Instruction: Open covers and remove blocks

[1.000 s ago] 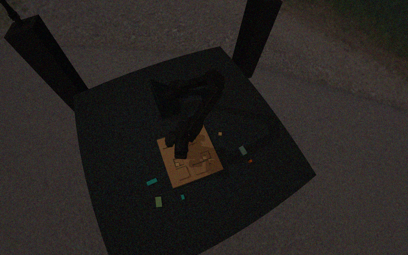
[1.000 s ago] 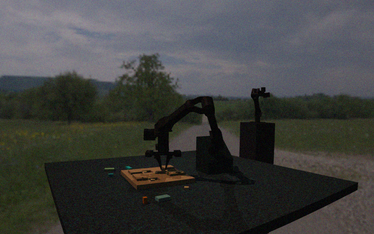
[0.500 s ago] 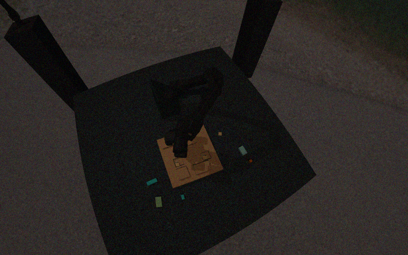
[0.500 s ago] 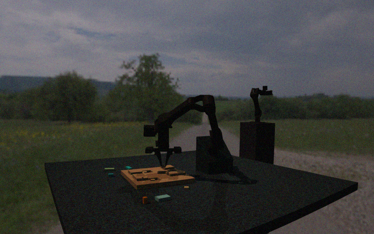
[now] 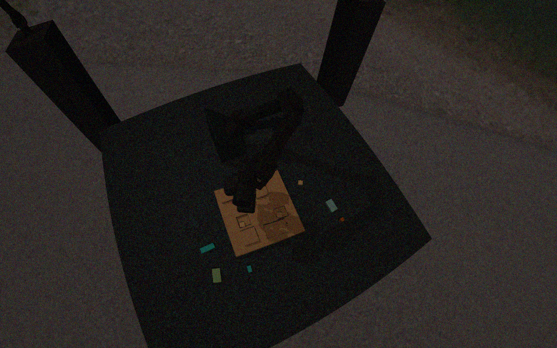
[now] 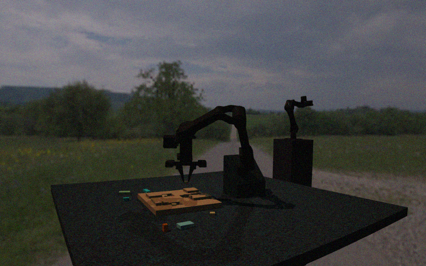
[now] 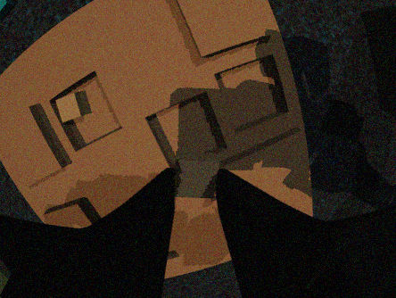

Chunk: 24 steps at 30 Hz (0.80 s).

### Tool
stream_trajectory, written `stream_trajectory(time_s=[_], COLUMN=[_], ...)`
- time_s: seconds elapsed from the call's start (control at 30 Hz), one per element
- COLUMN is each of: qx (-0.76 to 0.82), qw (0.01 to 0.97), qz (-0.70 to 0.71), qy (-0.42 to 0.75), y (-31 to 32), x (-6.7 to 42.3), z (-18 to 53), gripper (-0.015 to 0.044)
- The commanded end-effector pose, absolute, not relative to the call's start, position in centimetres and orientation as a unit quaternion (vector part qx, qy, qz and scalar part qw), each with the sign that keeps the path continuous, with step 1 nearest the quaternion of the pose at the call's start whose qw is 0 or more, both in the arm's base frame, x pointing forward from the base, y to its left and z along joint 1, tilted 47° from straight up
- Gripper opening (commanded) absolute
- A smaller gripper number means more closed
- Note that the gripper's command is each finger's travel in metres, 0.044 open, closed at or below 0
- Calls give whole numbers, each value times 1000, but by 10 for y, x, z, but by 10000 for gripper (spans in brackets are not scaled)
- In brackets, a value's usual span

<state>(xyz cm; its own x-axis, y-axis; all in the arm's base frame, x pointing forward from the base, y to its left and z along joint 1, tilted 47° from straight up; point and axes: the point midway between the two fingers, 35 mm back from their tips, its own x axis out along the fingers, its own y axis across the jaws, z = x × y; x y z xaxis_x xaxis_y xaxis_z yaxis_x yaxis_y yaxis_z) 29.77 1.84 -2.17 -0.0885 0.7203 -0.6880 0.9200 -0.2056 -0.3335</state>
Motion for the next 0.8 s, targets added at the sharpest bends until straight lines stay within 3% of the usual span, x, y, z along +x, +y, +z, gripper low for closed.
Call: stream_trajectory(time_s=[0.0,0.77], qx=[665,665], qw=[129,137], qz=[-401,-410], qy=[616,609], y=[11,50], x=[300,301], z=[-14,44], gripper=[80,80])
